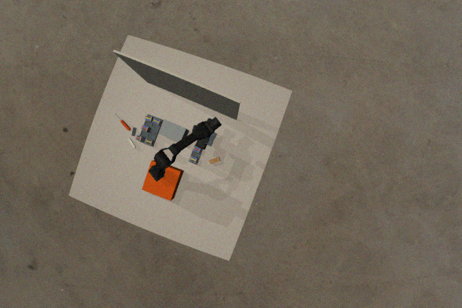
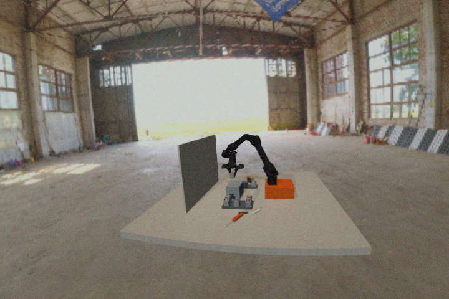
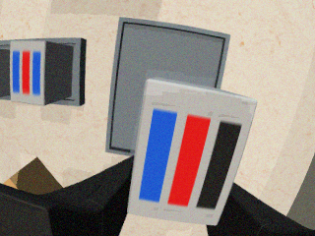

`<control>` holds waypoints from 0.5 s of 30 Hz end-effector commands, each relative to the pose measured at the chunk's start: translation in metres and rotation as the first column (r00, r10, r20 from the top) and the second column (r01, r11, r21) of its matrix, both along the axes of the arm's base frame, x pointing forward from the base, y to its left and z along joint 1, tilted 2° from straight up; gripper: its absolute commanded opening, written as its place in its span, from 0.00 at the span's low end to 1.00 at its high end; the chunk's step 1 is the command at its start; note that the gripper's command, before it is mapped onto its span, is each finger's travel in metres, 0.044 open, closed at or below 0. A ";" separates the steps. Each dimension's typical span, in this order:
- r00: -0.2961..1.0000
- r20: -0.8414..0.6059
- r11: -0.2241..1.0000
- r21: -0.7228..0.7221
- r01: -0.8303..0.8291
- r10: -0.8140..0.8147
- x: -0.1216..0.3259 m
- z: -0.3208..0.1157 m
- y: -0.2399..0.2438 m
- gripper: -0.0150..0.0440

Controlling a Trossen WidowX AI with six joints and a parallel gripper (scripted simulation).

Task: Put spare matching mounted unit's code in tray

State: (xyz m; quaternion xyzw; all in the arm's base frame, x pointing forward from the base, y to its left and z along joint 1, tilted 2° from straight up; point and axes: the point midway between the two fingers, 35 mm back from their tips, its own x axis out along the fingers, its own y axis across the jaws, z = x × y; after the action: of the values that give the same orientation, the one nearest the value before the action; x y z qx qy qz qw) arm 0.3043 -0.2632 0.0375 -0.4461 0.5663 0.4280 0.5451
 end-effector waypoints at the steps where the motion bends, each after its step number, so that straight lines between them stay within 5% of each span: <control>1: 1.000 -0.008 1.000 0.004 -0.005 0.005 -0.002 -0.007 0.001 0.25; 15: 1.000 -0.008 1.000 0.004 -0.005 0.005 -0.003 -0.021 0.001 0.25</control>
State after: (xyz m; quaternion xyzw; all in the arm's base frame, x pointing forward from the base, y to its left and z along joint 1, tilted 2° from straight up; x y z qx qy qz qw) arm 0.3036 -0.2633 0.0219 -0.4461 0.5664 0.4280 0.5451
